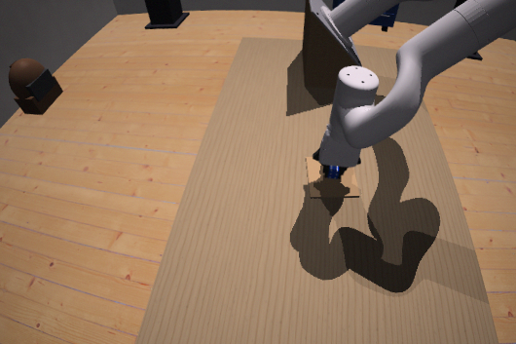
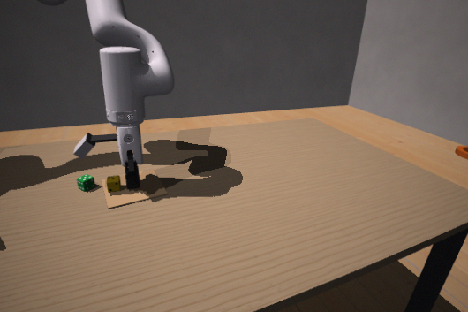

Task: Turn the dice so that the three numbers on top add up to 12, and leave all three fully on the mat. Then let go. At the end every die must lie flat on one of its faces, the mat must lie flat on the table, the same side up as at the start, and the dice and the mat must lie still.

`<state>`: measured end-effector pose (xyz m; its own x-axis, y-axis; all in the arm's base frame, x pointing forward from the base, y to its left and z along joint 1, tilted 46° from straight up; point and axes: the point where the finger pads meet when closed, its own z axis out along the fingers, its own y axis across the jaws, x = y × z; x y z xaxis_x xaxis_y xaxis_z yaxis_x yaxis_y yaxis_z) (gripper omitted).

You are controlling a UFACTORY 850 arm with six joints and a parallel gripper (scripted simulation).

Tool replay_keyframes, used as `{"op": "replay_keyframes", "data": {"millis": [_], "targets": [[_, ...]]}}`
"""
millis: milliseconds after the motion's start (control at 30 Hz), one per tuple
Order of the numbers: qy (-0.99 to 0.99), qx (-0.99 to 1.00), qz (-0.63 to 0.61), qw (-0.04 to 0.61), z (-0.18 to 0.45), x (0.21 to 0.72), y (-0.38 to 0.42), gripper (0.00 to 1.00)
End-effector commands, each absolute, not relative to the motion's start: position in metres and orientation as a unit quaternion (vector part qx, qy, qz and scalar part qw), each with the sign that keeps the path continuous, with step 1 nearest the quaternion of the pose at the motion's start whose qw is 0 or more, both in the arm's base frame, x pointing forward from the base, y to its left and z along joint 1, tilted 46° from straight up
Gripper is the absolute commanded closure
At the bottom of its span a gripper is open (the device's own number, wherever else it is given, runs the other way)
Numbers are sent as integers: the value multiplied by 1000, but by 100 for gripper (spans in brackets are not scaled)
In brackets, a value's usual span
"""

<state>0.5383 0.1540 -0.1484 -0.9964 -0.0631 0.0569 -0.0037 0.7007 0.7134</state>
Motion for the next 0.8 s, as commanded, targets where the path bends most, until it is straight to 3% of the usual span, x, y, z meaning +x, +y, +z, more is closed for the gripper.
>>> {"op": "replay_keyframes", "data": {"millis": [0,767], "targets": [[-921,18,-386,38,-148,539,154,73],[-921,18,-386,38,-150,539,156,73]]}}
